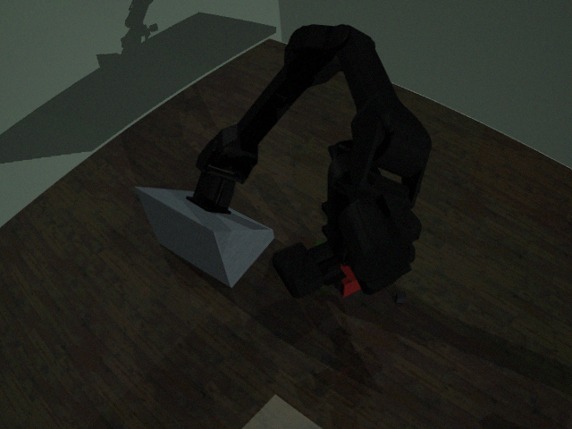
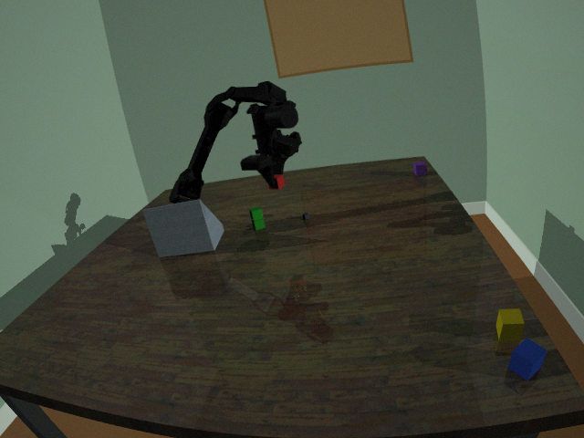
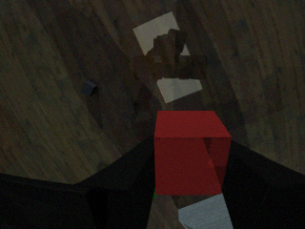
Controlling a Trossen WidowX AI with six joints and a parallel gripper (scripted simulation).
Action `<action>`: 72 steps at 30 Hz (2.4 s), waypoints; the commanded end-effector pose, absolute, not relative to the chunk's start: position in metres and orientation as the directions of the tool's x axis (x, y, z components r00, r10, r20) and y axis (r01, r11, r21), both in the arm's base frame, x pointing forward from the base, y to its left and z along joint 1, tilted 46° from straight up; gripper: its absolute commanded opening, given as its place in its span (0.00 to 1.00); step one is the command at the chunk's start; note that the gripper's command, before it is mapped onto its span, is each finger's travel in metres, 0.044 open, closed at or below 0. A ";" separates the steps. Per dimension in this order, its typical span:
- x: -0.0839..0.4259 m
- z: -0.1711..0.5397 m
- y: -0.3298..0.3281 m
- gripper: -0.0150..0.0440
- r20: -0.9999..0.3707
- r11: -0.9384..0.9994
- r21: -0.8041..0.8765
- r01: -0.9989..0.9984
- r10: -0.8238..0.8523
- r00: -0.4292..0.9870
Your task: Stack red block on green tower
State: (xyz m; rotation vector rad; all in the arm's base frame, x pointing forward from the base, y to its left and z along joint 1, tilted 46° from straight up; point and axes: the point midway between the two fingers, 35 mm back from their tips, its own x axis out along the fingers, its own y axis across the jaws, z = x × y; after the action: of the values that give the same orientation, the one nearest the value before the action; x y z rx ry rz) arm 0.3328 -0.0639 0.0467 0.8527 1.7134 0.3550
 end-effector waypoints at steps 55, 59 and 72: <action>0.223 0.046 0.041 0.25 -0.702 0.684 0.632 0.365 0.705 -0.105; 0.223 0.046 0.041 0.25 -0.702 0.684 0.632 0.365 0.705 -0.105; 0.223 0.046 0.041 0.25 -0.702 0.683 0.632 0.365 0.705 -0.105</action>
State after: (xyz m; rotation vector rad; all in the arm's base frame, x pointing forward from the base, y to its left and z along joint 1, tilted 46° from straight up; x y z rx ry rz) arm 0.2230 0.0406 0.0458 0.8600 1.7186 0.3582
